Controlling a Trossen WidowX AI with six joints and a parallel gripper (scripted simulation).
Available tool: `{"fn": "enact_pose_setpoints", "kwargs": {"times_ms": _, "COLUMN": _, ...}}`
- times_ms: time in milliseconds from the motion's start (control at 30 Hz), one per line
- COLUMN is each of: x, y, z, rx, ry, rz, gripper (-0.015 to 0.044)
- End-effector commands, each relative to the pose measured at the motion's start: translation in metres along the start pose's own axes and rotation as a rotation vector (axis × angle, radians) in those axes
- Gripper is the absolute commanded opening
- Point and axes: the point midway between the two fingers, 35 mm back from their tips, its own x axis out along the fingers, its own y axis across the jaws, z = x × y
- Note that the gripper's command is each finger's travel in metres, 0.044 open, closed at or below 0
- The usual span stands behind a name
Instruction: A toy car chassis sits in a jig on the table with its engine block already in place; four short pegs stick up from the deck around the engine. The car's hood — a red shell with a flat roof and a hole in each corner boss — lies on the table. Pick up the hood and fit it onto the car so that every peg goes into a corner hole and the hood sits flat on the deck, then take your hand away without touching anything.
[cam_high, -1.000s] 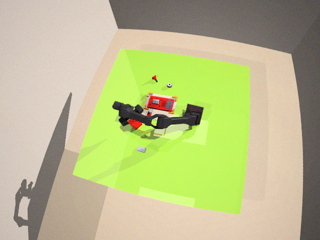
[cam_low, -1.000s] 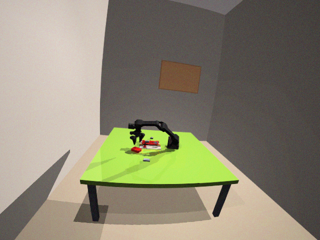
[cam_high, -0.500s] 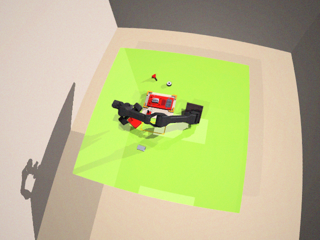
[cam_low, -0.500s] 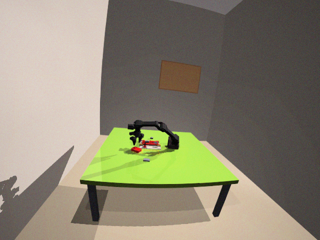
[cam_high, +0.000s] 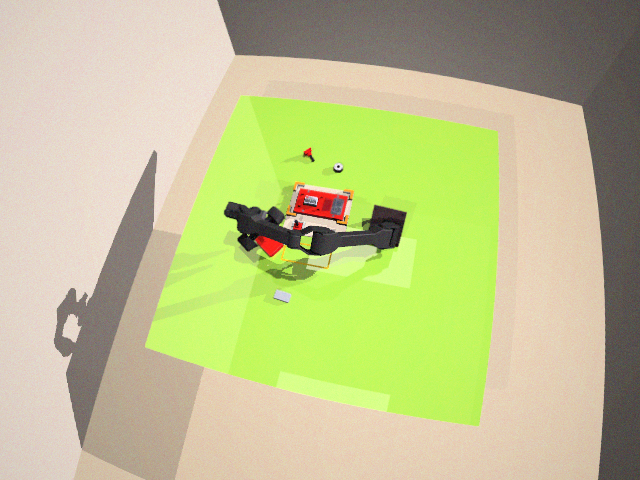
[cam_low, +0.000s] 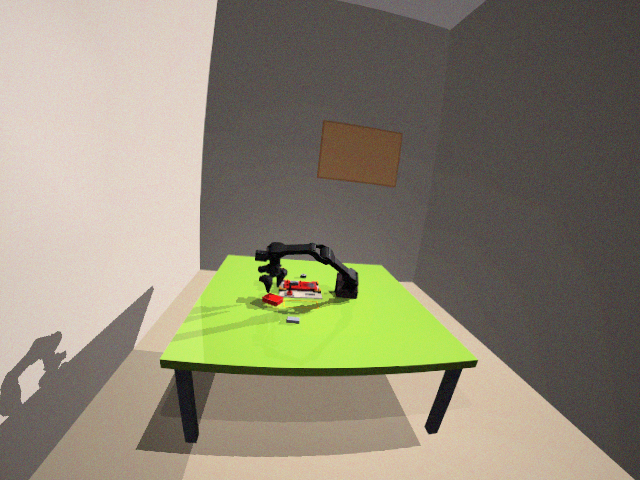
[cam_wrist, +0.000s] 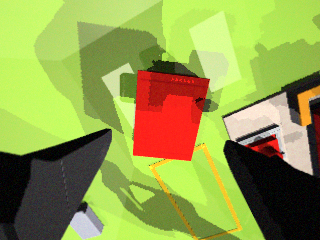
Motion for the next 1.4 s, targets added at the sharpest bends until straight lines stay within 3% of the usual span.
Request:
{"fn": "enact_pose_setpoints", "kwargs": {"times_ms": 0, "x": 0.005, "y": -0.001, "z": -0.001, "rx": 0.009, "ry": 0.007, "rz": -0.003, "gripper": 0.044}}
{"fn": "enact_pose_setpoints", "kwargs": {"times_ms": 1367, "x": 0.035, "y": -0.001, "z": -0.001, "rx": 0.009, "ry": 0.007, "rz": -0.002, "gripper": 0.044}}
